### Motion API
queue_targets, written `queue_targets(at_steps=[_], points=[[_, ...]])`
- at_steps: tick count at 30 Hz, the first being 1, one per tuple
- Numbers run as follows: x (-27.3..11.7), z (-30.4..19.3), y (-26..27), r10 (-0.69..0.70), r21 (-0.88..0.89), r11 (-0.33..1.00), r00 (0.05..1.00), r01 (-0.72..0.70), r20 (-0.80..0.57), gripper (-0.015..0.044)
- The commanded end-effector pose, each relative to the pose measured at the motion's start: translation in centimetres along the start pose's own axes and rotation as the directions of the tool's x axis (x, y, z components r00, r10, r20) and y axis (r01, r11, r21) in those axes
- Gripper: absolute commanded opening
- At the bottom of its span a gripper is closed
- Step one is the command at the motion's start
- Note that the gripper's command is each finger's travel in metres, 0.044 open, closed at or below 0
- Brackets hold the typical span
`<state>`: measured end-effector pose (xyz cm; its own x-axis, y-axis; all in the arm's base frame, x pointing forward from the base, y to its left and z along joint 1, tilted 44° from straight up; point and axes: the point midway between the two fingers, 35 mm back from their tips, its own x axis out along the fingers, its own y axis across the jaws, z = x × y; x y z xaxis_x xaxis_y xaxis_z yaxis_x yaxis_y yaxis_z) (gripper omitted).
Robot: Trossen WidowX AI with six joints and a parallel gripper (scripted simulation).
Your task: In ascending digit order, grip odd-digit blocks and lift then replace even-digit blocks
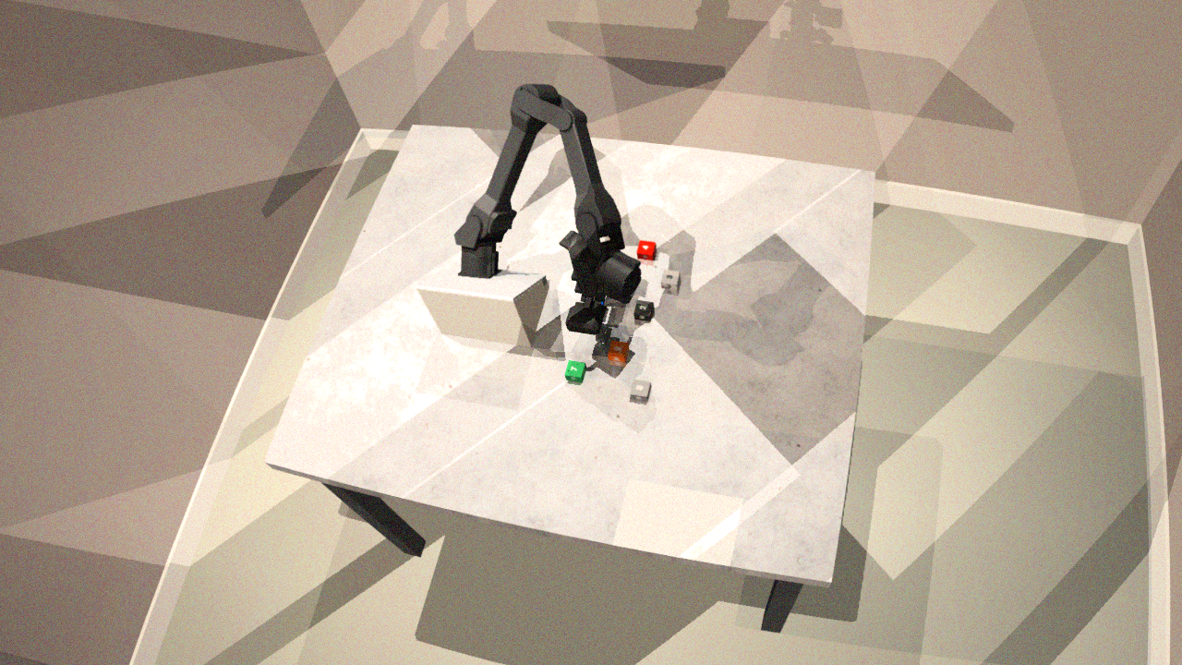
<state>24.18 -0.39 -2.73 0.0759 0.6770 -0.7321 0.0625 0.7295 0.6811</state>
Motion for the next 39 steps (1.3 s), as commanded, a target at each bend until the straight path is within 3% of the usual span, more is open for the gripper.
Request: queue_targets(at_steps=[1,39], points=[[0.0,0.0,0.1,0.005,0.004,1.000,1.000,-0.005,0.001,0.0120],[-1.5,0.0,0.0,0.004,0.004,1.000,1.000,-0.004,0.001,0.0120]])
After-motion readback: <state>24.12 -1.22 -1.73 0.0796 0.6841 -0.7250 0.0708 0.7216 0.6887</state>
